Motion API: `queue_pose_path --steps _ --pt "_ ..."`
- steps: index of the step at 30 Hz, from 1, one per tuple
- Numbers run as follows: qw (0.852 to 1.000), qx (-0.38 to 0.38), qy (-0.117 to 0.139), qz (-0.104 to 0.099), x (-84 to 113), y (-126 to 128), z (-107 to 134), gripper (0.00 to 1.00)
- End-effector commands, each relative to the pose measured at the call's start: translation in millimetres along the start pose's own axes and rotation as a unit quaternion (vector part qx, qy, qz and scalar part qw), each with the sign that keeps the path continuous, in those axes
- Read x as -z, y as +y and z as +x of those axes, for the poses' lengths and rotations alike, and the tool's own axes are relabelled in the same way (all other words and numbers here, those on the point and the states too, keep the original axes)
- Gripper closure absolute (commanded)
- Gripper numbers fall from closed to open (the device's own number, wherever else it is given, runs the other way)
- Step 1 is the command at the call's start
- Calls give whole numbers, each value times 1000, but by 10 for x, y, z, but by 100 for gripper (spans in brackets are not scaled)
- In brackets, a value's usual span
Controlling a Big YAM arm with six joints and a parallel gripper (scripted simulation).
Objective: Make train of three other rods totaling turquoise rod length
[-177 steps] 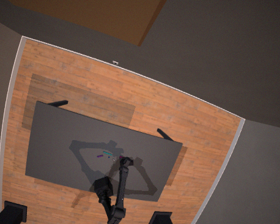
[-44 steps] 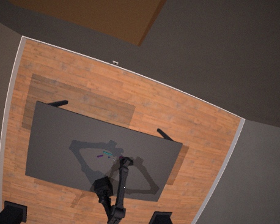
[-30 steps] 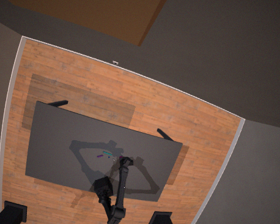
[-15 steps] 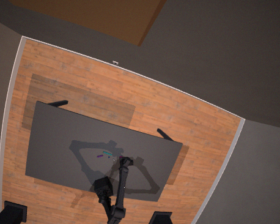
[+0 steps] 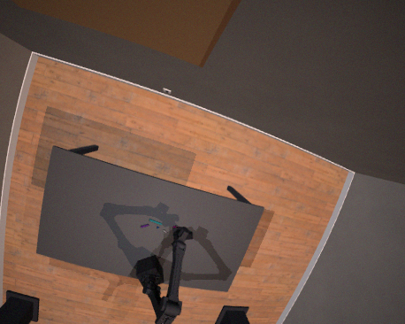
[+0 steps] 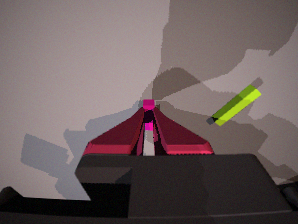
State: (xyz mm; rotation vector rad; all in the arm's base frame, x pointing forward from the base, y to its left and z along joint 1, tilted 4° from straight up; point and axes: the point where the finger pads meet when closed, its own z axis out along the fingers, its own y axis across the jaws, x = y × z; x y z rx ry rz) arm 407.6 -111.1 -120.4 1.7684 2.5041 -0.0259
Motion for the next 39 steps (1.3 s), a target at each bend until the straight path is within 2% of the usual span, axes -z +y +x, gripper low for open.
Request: queue_pose_path --steps 1,16,39 --pt "1000 9 -7 -10 -41 154 -53 95" --pt "1000 9 -8 -10 -149 155 -77 95" --pt "1000 9 -5 -6 -162 121 -55 95"
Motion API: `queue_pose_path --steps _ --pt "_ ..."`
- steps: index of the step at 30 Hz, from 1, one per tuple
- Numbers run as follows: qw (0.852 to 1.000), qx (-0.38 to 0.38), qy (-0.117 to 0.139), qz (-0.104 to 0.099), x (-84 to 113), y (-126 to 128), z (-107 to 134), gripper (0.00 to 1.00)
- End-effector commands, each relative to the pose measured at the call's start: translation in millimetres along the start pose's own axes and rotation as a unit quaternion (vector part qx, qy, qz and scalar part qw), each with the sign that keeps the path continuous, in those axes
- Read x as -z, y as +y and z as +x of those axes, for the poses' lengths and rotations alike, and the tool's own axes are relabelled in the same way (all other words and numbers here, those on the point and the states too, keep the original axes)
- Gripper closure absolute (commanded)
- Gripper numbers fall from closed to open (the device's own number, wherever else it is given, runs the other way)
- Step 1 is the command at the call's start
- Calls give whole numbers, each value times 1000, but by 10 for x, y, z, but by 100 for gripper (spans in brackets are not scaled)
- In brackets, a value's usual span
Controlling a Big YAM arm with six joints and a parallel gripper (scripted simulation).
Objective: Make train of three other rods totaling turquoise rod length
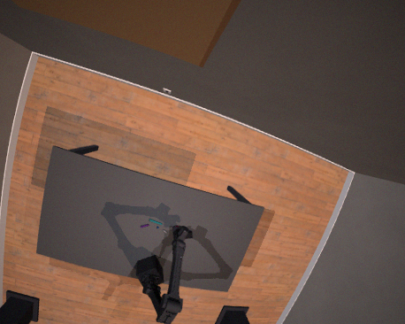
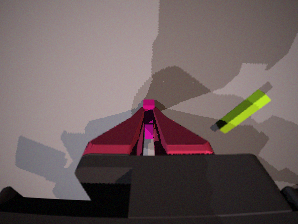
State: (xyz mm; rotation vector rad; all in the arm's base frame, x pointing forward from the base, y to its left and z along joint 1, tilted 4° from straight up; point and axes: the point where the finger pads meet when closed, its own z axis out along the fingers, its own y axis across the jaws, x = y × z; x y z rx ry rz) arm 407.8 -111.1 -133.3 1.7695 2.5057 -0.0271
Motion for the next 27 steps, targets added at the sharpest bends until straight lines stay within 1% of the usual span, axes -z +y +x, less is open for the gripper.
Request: queue_pose_path --steps 1,15,16,18,19,23,24,26,27 --pt "1000 9 -6 -7 -33 123 -63 95" --pt "1000 9 -6 -7 -33 123 -63 95" --pt "1000 9 -6 -7 -33 123 -63 92" --pt "1000 9 -6 -7 -33 123 -63 92" --pt "1000 9 -6 -7 -33 123 -63 88" --pt "1000 9 -6 -7 -33 123 -63 88" --pt "1000 9 -6 -7 -33 123 -63 84" --pt "1000 9 -6 -7 -33 123 -63 84" --pt "1000 9 -6 -7 -33 123 -63 80"
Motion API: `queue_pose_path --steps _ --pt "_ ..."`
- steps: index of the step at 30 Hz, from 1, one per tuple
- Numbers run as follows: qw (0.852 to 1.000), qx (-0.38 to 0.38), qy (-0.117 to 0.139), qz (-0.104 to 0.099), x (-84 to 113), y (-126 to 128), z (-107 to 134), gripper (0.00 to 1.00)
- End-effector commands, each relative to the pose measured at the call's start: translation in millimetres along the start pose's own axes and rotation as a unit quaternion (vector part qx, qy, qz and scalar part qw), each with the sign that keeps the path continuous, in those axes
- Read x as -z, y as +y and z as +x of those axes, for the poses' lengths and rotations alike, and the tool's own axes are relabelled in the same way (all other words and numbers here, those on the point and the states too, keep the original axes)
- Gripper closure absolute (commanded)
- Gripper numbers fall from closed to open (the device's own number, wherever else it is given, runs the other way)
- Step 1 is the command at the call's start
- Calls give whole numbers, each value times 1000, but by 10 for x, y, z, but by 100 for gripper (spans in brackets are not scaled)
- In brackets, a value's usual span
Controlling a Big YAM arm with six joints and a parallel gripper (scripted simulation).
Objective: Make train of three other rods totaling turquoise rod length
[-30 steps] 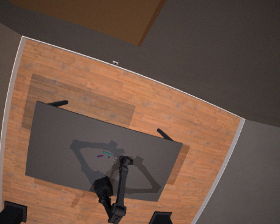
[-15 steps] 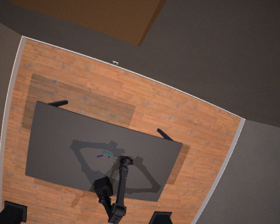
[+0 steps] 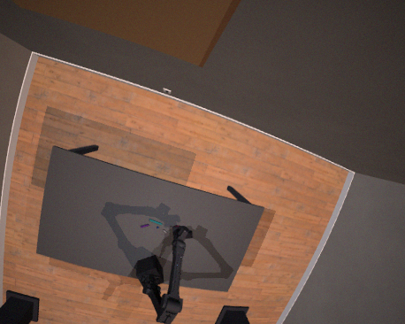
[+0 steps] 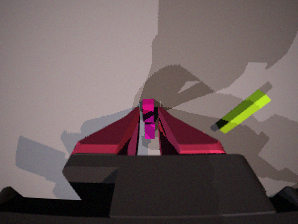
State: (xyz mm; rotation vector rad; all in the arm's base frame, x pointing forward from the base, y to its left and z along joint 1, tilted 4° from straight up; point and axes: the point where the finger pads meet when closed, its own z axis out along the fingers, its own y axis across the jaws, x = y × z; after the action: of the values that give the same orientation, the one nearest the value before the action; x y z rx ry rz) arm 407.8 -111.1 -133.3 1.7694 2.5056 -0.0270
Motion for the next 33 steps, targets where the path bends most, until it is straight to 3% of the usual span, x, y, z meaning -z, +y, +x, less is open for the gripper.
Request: queue_pose_path --steps 1,3,14,18,20,28,33 --pt "1000 9 -6 -7 -33 123 -63 80" --pt "1000 9 -6 -7 -33 123 -63 76" --pt "1000 9 -6 -7 -33 122 -63 76" --pt "1000 10 1 2 -10 63 -17 76" --pt "1000 9 -8 -11 177 122 -54 76" --pt "1000 8 -4 -5 402 58 19 76" --pt "1000 2 -10 -14 724 155 -46 76"
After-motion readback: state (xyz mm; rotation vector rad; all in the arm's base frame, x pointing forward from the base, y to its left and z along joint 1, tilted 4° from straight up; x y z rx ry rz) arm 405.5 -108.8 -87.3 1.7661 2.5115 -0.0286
